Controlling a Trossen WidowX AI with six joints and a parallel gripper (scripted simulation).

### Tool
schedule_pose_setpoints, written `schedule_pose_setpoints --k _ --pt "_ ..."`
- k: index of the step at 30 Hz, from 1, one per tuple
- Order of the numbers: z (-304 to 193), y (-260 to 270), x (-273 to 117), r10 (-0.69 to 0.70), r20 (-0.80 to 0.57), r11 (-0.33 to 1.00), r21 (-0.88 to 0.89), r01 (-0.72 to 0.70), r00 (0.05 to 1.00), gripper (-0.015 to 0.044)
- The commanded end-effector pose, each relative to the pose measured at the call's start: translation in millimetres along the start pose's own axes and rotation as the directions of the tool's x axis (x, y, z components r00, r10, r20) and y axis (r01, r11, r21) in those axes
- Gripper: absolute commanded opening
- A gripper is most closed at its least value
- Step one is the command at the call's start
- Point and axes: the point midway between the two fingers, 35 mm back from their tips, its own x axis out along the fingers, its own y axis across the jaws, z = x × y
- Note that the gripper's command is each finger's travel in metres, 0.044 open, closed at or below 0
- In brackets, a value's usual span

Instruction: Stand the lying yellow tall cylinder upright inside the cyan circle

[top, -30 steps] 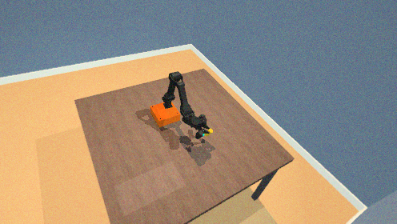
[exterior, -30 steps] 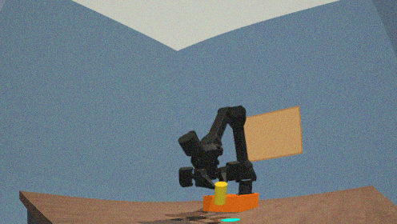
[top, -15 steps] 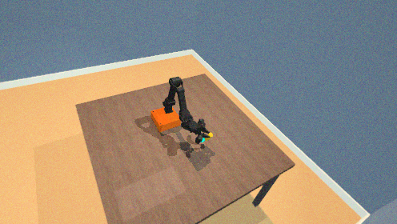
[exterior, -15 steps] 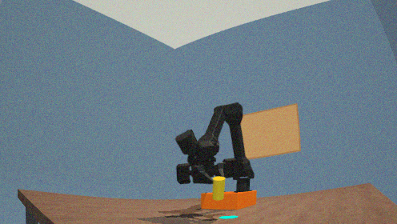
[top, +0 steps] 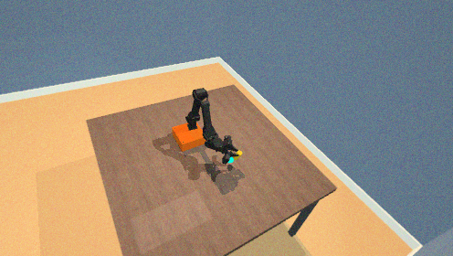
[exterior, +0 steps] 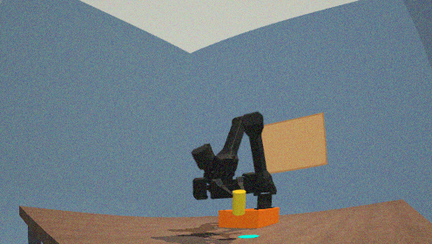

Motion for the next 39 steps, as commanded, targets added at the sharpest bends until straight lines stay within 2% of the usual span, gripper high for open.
schedule_pose_setpoints --k 1,39 --pt "-1 4 -3 0.011 0.017 1.0 0.001 -0.011 1.0 0.0105" --pt "-1 27 -28 0.096 0.167 0.993 -0.081 -0.083 0.981 0.0105"
